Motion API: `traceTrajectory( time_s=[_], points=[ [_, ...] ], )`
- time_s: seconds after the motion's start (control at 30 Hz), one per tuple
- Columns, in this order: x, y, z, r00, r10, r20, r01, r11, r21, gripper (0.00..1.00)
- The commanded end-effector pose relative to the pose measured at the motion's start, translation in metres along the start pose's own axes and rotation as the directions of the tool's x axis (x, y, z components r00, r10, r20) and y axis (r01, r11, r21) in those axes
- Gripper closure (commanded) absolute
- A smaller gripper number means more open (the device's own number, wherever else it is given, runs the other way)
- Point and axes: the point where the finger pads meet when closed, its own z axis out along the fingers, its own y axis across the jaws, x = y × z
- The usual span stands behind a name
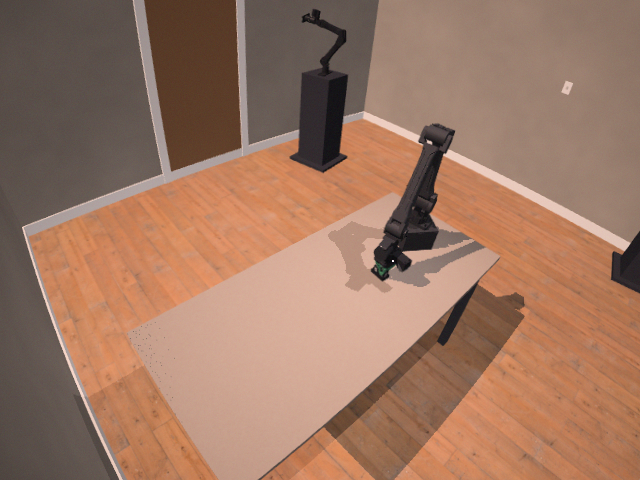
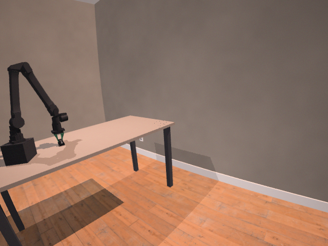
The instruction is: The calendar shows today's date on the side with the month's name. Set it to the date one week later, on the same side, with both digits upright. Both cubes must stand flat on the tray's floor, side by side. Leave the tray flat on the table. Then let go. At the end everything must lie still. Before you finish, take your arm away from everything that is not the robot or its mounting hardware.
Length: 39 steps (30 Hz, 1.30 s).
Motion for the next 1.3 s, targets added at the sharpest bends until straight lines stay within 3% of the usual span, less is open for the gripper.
traceTrajectory(
  time_s=[0.0, 0.53, 1.03, 1.27],
  points=[
    [-0.0081, -0.0170, -0.0026, 1.000, 0.000, 0.011, -0.001, 0.999, 0.032, 0.75],
    [-0.0082, -0.0173, -0.0026, 1.000, 0.000, 0.012, 0.000, 0.999, 0.033, 0.75],
    [-0.0082, -0.0173, -0.0026, 1.000, 0.000, 0.012, 0.000, 0.999, 0.033, 0.56],
    [-0.0082, -0.0173, -0.0026, 1.000, 0.000, 0.011, 0.000, 0.999, 0.033, 0.56]
  ],
)
